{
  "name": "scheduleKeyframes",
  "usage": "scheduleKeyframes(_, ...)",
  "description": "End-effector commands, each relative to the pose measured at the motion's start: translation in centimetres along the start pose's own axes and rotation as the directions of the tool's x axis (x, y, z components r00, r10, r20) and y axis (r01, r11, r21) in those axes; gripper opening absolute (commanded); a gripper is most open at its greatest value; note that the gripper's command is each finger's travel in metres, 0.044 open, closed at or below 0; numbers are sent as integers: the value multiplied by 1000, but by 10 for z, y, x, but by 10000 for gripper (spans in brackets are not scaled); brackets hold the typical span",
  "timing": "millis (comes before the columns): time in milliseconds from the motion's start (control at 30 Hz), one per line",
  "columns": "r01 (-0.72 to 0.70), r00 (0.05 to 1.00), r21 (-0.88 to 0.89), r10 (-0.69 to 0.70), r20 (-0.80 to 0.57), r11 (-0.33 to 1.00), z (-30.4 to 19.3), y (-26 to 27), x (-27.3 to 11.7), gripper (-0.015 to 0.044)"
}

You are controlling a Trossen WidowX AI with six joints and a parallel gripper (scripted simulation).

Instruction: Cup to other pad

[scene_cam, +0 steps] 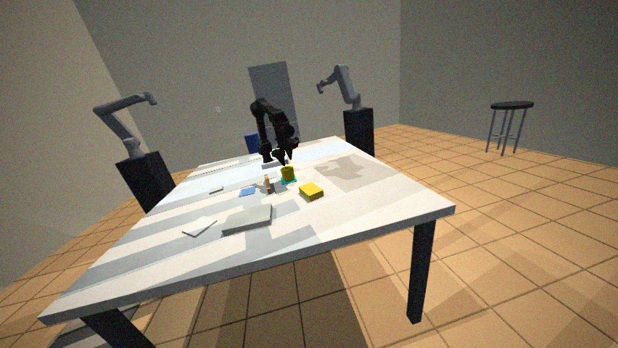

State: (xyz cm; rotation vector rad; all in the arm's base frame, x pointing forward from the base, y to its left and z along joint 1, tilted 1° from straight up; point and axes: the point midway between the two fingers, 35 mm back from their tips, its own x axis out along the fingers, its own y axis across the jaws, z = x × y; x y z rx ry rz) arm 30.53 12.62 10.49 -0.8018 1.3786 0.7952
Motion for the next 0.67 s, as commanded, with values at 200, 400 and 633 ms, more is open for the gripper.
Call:
scheduleKeyframes(200, 7, 1000, 2, -7, 5, 1000, 2, -1, -32, 440)
scheduleKeyframes(400, 9, 1000, 4, -9, 5, 1000, 2, -1, -50, 440)
scheduleKeyframes(633, 5, 1000, 0, -5, 7, 1000, 2, 1, -57, 440)
